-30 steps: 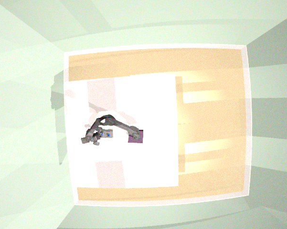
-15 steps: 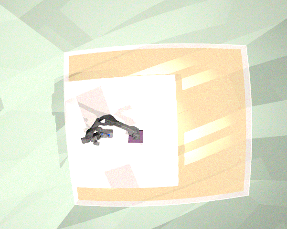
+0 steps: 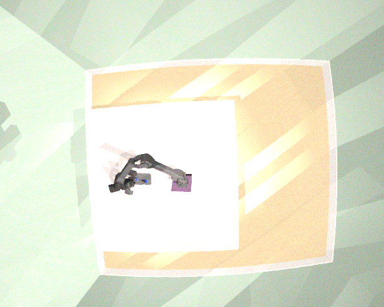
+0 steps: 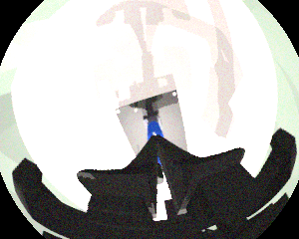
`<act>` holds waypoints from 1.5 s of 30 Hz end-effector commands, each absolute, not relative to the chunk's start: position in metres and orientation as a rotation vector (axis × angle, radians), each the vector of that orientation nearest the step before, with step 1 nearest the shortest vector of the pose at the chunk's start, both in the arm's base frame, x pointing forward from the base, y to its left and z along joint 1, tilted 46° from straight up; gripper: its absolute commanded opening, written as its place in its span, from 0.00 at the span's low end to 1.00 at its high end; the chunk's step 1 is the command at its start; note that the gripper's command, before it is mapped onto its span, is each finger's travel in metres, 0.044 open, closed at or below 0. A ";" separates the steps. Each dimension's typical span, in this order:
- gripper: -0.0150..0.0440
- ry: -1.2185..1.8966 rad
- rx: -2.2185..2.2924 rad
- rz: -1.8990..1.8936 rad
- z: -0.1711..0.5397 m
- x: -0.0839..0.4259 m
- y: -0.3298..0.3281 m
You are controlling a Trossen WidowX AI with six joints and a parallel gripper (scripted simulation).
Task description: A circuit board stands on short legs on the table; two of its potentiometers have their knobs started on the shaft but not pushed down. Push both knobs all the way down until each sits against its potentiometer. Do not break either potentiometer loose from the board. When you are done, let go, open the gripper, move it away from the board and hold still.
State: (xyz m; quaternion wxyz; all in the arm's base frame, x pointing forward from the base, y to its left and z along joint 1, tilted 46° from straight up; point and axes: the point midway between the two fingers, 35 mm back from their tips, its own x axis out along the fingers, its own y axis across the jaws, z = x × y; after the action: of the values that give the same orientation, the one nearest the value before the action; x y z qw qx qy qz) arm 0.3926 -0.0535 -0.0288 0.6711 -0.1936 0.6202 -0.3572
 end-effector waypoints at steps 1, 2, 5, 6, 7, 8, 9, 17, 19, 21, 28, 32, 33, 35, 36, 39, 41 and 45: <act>0.25 1.400 -0.420 -0.827 -0.036 0.393 -0.065; 0.25 1.400 -0.420 -0.827 -0.036 0.393 -0.064; 0.25 1.400 -0.419 -0.826 -0.033 0.394 -0.061; 0.25 1.400 -0.419 -0.826 -0.032 0.394 -0.060; 0.25 1.400 -0.419 -0.826 -0.031 0.394 -0.059; 0.25 1.400 -0.419 -0.826 -0.030 0.394 -0.058; 0.25 1.400 -0.419 -0.826 -0.029 0.394 -0.057; 0.25 1.401 -0.418 -0.826 -0.020 0.395 -0.048; 0.25 1.401 -0.418 -0.826 -0.018 0.395 -0.045; 0.25 1.401 -0.418 -0.826 -0.016 0.395 -0.043; 0.43 1.405 -0.426 -0.826 -0.017 0.394 -0.044; 0.61 1.405 -0.426 -0.826 -0.017 0.394 -0.044; 0.65 1.405 -0.426 -0.825 -0.017 0.392 -0.044; 0.74 1.406 -0.424 -0.823 -0.015 0.380 -0.038; 0.79 1.406 -0.423 -0.822 -0.014 0.370 -0.034; 0.92 1.408 -0.421 -0.819 -0.011 0.338 -0.024; 1.00 1.409 -0.420 -0.818 -0.009 0.316 -0.020; 1.00 1.411 -0.419 -0.818 -0.006 0.269 -0.015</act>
State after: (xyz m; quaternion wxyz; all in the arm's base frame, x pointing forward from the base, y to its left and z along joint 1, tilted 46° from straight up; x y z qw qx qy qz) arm 0.3027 -0.0173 -0.0087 0.6653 -0.1899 0.6254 -0.3608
